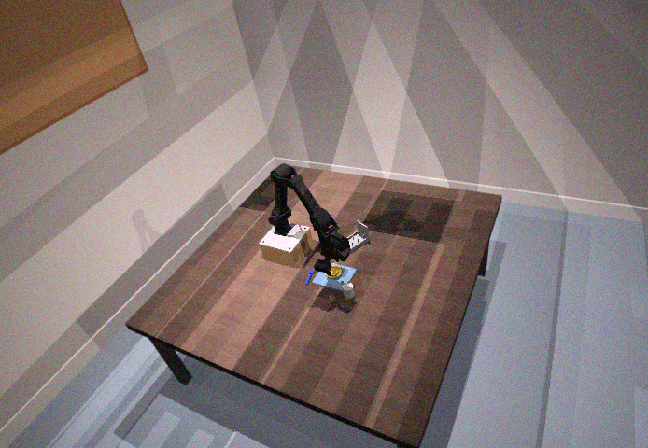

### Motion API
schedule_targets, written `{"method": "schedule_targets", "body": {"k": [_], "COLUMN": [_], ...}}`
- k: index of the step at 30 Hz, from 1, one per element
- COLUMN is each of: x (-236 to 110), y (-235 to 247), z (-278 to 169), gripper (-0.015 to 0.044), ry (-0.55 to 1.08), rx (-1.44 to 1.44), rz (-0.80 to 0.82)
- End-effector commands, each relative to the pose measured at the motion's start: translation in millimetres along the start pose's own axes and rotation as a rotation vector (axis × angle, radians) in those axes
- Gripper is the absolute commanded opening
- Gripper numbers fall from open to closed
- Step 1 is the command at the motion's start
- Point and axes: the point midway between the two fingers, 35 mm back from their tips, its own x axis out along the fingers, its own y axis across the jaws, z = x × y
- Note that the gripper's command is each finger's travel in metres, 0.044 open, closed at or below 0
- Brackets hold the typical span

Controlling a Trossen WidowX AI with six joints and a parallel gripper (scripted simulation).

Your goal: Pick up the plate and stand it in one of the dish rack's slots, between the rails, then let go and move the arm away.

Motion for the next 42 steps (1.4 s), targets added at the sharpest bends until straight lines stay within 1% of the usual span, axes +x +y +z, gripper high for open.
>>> {"method": "schedule_targets", "body": {"k": [1,17,31,42], "x": [12,37,38,38], "y": [2,5,5,5], "z": [-6,-8,-8,-8], "gripper": [0.0400,0.0400,0.0398,0.0325], "ry": [0.021,0.022,0.022,0.022], "rx": [0.005,0.005,0.005,0.005], "rz": [0.005,0.005,0.005,0.005]}}
